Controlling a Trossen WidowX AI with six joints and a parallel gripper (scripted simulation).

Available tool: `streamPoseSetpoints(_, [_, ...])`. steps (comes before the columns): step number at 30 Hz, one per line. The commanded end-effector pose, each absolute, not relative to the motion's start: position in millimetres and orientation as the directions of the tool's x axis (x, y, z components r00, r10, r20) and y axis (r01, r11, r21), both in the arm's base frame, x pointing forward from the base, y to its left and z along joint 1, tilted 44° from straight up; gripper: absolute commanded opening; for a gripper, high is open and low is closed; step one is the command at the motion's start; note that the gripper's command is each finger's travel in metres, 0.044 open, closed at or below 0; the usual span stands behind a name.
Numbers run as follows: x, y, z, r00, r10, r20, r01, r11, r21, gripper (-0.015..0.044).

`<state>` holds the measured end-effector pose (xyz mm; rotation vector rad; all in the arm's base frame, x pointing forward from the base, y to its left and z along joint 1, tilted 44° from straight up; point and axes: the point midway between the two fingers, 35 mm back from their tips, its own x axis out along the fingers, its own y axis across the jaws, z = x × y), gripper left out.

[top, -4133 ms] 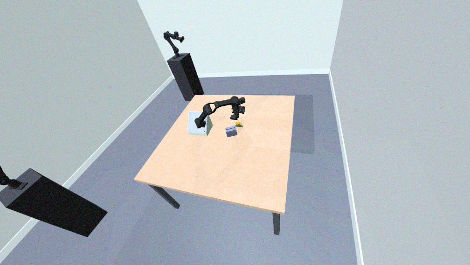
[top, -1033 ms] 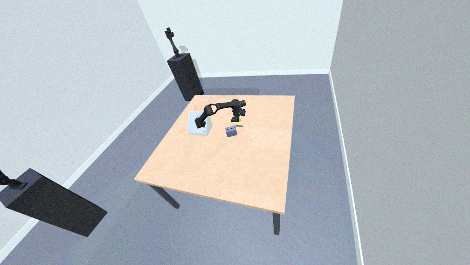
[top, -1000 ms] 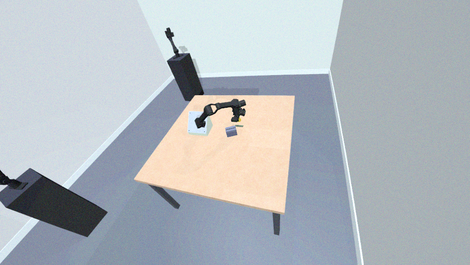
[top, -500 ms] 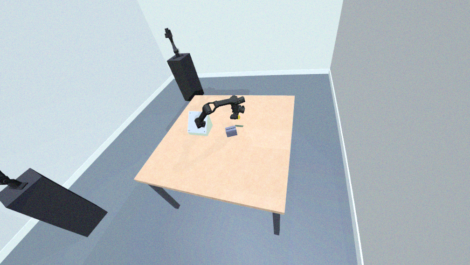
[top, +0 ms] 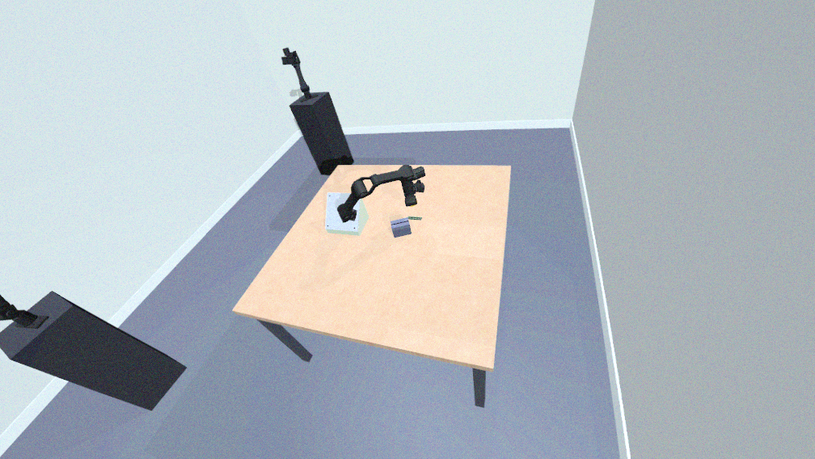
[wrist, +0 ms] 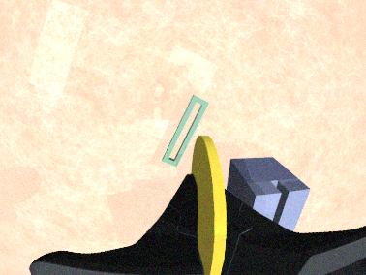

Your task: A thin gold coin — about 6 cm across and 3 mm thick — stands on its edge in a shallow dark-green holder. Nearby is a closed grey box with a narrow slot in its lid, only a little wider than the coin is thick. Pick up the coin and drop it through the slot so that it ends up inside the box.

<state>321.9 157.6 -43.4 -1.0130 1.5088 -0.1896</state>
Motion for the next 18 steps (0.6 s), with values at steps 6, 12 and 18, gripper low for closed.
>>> streamPoseSetpoints(6, [321, 152, -37, 0.128, -0.673, -0.729, -0.500, 0.591, -0.633, 0.0000])
streamPoseSetpoints(12, [319, 141, -25, 0.127, -0.672, -0.729, -0.501, 0.591, -0.632, 0.0000])
streamPoseSetpoints(18, [316, 130, -15, 0.123, -0.671, -0.731, -0.503, 0.593, -0.629, 0.0000])
